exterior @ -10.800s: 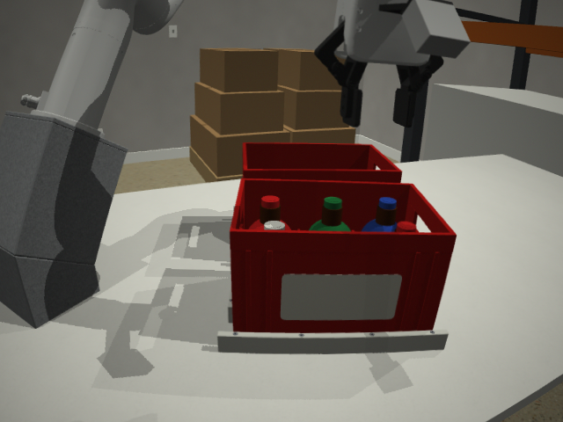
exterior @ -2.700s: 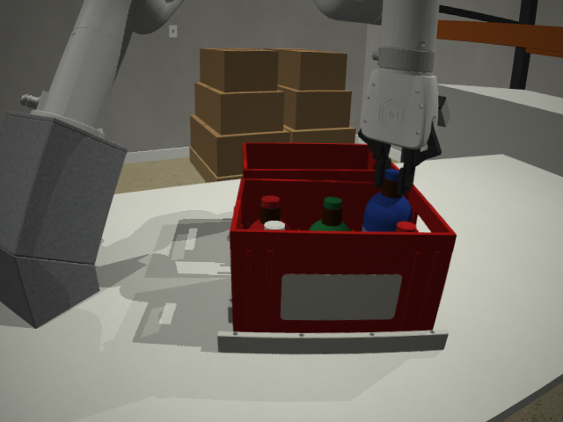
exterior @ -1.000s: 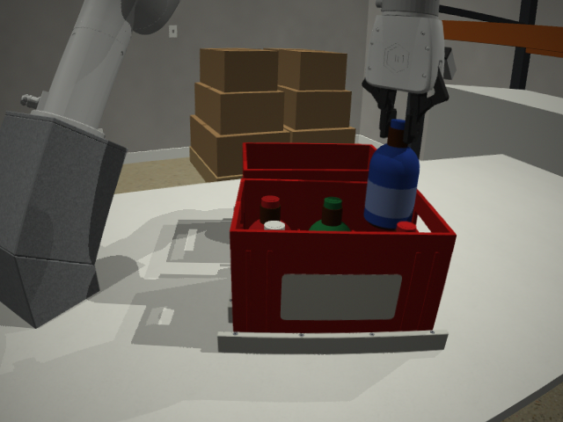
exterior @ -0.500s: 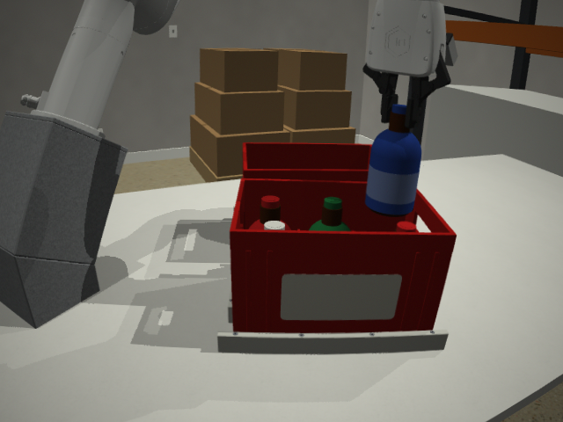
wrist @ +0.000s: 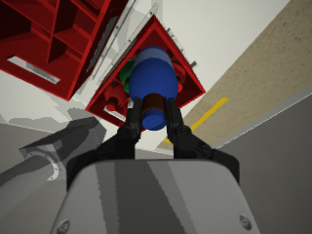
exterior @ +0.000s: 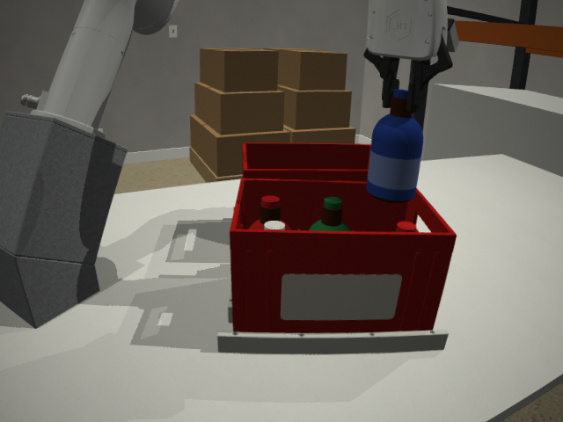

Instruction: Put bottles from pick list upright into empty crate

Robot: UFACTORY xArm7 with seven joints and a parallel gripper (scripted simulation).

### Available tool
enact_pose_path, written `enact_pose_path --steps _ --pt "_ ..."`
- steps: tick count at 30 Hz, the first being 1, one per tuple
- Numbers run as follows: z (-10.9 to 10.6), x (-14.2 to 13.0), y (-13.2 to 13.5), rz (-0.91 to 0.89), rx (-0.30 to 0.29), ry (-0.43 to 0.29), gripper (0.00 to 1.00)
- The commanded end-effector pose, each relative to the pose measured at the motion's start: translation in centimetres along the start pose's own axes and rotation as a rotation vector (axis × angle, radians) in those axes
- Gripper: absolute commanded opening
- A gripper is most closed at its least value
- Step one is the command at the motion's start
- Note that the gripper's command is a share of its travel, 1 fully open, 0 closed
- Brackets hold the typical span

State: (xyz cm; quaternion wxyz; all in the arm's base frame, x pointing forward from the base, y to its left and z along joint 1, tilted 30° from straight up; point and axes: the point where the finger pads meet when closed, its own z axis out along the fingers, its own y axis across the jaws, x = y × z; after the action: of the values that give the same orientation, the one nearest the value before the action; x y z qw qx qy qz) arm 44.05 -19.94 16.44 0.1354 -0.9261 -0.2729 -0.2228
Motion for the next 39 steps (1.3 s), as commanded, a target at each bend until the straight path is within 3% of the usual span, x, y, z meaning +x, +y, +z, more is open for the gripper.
enact_pose_path --steps 1,17,39 --pt "-0.9 0.0 0.2 0.000 -0.006 0.002 0.00" --pt "-1.8 0.0 0.2 0.000 -0.006 0.002 0.00" --pt "-1.8 -0.4 -3.8 0.000 -0.006 0.002 0.00"
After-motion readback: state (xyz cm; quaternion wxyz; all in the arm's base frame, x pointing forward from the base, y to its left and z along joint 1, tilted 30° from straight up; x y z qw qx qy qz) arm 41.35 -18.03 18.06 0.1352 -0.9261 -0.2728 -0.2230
